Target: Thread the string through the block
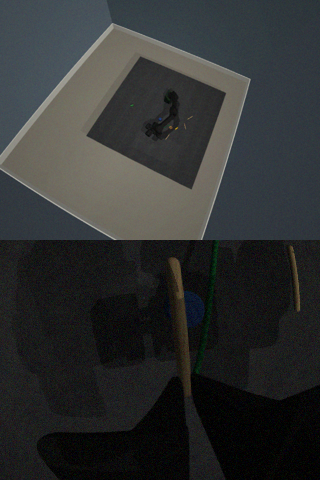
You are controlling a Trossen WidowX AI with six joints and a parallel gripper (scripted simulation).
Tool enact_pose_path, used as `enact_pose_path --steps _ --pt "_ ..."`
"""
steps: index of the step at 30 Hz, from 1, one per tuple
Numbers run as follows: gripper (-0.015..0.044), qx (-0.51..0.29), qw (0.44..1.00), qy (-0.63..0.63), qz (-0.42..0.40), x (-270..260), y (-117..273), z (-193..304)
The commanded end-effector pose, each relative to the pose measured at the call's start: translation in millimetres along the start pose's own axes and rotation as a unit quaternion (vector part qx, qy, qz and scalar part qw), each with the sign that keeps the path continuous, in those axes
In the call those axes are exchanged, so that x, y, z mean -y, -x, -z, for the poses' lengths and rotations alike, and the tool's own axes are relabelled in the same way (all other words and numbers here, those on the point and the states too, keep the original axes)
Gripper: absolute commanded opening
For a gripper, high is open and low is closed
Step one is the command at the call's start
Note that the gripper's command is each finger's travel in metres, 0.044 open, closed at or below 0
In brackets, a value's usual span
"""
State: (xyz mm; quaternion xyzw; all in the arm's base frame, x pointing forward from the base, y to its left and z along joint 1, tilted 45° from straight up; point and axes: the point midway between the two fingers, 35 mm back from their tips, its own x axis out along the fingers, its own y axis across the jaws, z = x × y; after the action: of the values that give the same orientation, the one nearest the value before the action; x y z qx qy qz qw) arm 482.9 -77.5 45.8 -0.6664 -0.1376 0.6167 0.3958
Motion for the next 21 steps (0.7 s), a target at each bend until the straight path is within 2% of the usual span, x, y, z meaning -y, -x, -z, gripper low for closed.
enact_pose_path --steps 1,21 --pt "0.0000 -0.007 1.000 -0.002 0.001 -2 1 6" --pt "0.0000 -0.008 1.000 -0.002 0.001 -16 -13 1"
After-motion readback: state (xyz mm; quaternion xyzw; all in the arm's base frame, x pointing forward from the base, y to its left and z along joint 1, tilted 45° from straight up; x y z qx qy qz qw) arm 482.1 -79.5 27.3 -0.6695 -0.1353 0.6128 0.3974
